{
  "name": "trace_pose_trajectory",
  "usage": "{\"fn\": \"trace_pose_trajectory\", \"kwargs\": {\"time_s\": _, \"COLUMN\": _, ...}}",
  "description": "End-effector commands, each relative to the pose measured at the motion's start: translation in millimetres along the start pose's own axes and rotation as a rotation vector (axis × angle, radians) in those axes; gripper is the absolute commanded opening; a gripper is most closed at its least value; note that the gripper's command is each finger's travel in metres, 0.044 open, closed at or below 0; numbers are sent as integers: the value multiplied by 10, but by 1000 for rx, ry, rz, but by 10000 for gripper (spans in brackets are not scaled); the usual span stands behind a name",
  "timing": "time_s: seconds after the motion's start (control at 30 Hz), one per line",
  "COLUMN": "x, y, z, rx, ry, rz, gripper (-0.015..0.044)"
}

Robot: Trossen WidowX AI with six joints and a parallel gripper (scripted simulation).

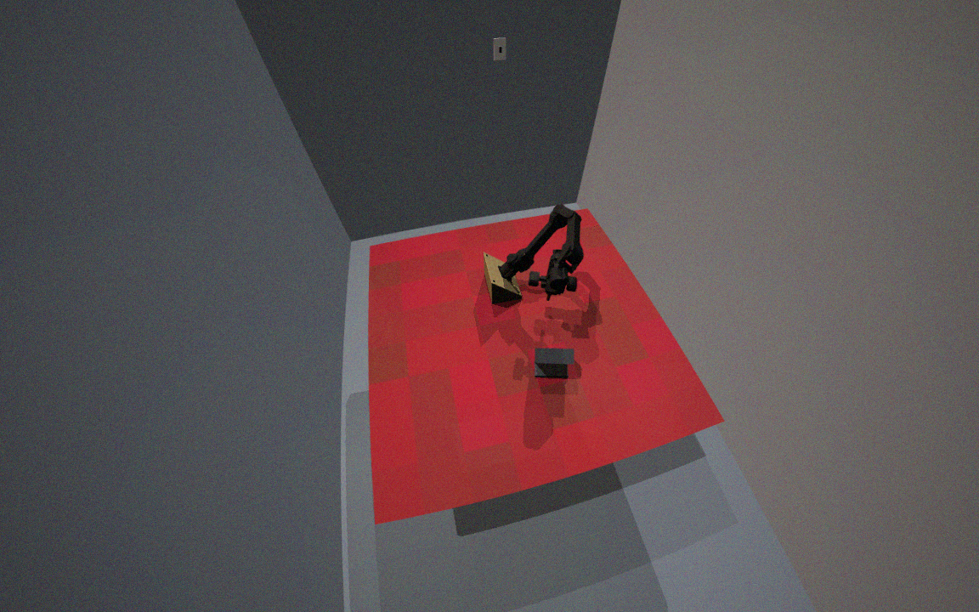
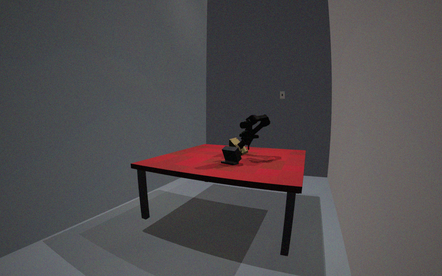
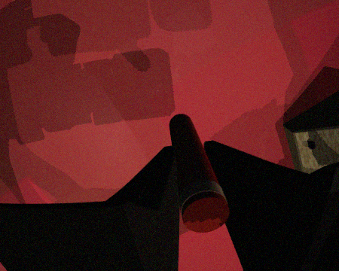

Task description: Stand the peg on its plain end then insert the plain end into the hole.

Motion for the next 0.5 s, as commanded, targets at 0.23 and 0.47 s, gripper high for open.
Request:
{"fn": "trace_pose_trajectory", "kwargs": {"time_s": 0.23, "x": -29, "y": -52, "z": -45, "rx": 66, "ry": 10, "rz": -58, "gripper": 0}}
{"fn": "trace_pose_trajectory", "kwargs": {"time_s": 0.47, "x": -49, "y": -99, "z": -74, "rx": 105, "ry": 13, "rz": -99, "gripper": 0}}
Point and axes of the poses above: the point midway between the two fingers, 35 mm back from their tips, its own y axis back along the fingers, its own z axis across the jaws, x = y × z, the point moved 6 cm from there along y, back along the fingers, and after that the axes turned 11 degrees about y, right-handed, at the moved point
